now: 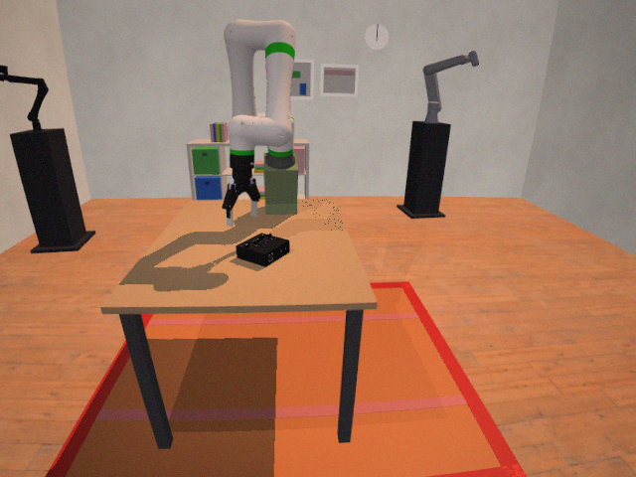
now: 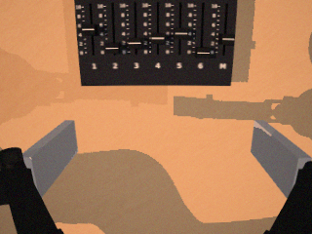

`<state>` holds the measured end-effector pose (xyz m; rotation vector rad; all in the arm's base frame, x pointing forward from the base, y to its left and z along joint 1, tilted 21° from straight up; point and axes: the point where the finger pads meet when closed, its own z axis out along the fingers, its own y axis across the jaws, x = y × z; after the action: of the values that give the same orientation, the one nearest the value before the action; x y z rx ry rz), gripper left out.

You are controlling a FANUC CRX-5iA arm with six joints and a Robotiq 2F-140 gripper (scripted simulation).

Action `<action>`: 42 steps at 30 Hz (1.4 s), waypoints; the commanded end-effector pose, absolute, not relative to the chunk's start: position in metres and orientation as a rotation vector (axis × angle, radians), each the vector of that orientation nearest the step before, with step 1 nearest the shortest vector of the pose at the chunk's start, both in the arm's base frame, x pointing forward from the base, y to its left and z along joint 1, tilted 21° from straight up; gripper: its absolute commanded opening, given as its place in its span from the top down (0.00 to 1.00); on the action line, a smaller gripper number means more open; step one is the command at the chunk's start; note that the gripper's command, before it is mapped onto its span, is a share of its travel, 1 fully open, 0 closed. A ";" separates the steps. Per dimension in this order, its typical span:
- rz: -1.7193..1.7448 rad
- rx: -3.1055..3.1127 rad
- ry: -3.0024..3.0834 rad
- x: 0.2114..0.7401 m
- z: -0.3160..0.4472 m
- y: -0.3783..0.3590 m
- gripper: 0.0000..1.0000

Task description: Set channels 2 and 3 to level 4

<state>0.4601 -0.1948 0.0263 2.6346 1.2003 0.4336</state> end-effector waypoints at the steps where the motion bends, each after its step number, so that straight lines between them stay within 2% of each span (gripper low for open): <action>1: 0.434 2.634 1.200 0.460 0.026 -0.195 0.00; 30: 0.436 2.640 1.190 0.461 0.027 -0.194 0.00; 42: 0.560 2.994 0.382 0.491 0.084 -0.131 0.00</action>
<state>0.4804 -0.1587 0.0589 2.8999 0.7258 0.5590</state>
